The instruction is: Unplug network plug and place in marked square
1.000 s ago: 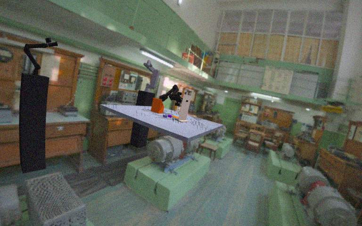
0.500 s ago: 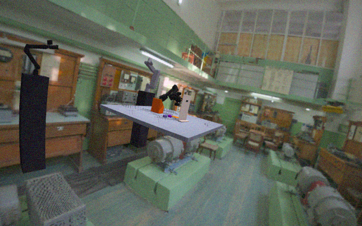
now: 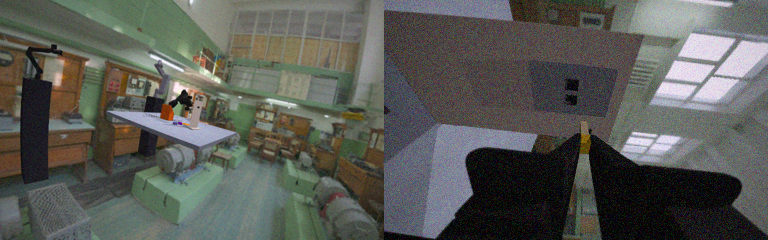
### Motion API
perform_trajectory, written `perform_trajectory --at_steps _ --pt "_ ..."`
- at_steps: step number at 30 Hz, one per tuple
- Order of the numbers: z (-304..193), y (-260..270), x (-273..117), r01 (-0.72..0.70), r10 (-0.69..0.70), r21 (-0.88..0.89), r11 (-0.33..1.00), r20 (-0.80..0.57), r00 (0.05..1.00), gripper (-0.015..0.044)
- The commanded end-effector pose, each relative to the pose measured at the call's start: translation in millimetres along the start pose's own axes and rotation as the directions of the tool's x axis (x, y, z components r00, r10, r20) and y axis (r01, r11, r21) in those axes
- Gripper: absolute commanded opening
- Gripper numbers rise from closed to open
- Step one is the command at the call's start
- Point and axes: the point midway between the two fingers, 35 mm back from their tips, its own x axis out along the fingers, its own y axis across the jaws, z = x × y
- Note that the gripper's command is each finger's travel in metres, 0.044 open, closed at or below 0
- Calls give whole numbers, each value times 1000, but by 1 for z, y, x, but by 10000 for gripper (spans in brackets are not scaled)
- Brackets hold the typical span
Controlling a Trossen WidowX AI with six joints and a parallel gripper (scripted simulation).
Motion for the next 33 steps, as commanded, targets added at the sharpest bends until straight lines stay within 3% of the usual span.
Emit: perform_trajectory --at_steps 1,16,24,33 --pt "0 -9 -2 2 -2 -5 1000 6 1000 0" --pt "-3 -35 -14 -5 5 -10 1000 9 1000 0" --pt "17 27 -19 -247 264 -138 959 121 957 0" --pt "37 99 -45 -474 549 -307 825 242 800 0"
